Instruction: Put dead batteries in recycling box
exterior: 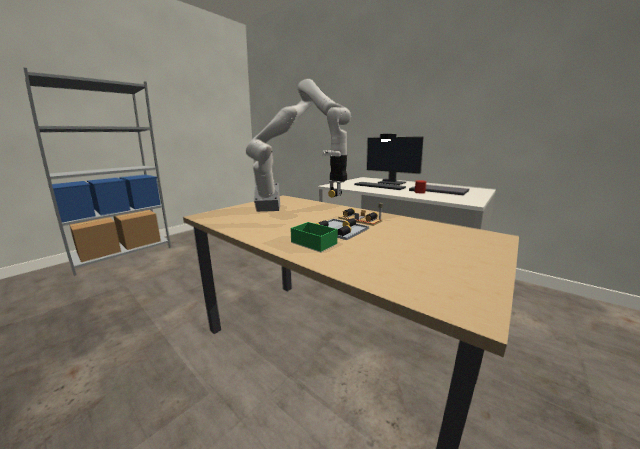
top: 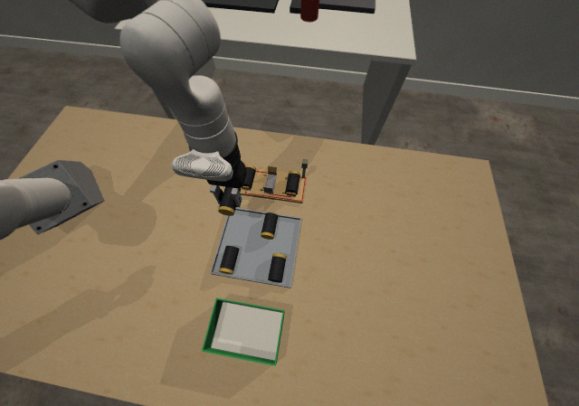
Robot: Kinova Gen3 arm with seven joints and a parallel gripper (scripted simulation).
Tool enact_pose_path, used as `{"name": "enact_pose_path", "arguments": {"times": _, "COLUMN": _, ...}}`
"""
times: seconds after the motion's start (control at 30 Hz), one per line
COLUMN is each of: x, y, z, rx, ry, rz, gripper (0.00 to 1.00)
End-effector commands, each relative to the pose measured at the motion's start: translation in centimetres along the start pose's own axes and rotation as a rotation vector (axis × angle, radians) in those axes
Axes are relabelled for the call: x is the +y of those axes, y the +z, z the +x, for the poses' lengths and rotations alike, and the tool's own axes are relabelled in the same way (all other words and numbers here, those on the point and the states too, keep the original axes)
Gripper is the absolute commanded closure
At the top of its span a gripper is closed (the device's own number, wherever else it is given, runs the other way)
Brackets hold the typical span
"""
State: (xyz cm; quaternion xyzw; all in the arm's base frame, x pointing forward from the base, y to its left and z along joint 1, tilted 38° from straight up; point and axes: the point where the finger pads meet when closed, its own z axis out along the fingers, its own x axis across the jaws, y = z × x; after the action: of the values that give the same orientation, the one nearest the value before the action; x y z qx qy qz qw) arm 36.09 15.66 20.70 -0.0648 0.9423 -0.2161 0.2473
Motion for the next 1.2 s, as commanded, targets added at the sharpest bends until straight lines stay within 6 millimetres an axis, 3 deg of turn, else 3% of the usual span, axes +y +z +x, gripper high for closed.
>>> {"name": "enact_pose_path", "arguments": {"times": 0.0, "x": 0.5, "y": 0.0, "z": -0.3, "rx": -0.003, "ry": -0.003, "rz": 0.001, "gripper": 0.43}}
{"name": "enact_pose_path", "arguments": {"times": 0.27, "x": 2.9, "y": 0.0, "z": -1.3, "rx": -0.003, "ry": -0.003, "rz": 0.001, "gripper": 0.43}}
{"name": "enact_pose_path", "arguments": {"times": 0.77, "x": 11.5, "y": -0.1, "z": -5.0, "rx": -0.003, "ry": -0.003, "rz": 0.001, "gripper": 0.43}}
{"name": "enact_pose_path", "arguments": {"times": 1.17, "x": 13.4, "y": -0.1, "z": -5.8, "rx": -0.003, "ry": -0.003, "rz": 0.001, "gripper": 0.43}}
